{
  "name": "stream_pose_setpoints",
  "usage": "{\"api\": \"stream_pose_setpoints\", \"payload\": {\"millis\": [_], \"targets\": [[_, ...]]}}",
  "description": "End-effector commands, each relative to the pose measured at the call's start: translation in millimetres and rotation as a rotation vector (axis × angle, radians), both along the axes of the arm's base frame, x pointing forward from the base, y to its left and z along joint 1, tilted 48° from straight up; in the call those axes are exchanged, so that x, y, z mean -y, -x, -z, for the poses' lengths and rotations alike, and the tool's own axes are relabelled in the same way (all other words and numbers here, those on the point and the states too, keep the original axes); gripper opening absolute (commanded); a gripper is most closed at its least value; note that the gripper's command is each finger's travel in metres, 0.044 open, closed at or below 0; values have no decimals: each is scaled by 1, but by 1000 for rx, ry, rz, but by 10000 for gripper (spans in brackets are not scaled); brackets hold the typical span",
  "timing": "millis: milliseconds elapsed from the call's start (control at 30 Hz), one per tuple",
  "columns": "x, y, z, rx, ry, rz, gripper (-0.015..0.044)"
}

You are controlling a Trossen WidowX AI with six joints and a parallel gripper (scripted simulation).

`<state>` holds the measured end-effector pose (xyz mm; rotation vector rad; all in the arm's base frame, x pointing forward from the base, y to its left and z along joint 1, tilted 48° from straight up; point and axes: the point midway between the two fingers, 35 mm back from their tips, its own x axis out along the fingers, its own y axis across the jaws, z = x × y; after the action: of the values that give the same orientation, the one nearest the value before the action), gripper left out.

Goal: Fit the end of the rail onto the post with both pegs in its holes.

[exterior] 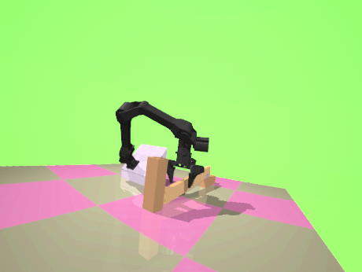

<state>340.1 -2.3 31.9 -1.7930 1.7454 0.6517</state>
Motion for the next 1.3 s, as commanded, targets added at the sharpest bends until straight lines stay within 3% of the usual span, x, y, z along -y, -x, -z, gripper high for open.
{"api": "stream_pose_setpoints", "payload": {"millis": [0,567,1067,1267], "targets": [[5,0,5,-2,4,-6,440],[25,0,21,-1,8,-5,440],[25,0,21,-1,8,-5,46],[25,0,21,-1,8,-5,6]]}}
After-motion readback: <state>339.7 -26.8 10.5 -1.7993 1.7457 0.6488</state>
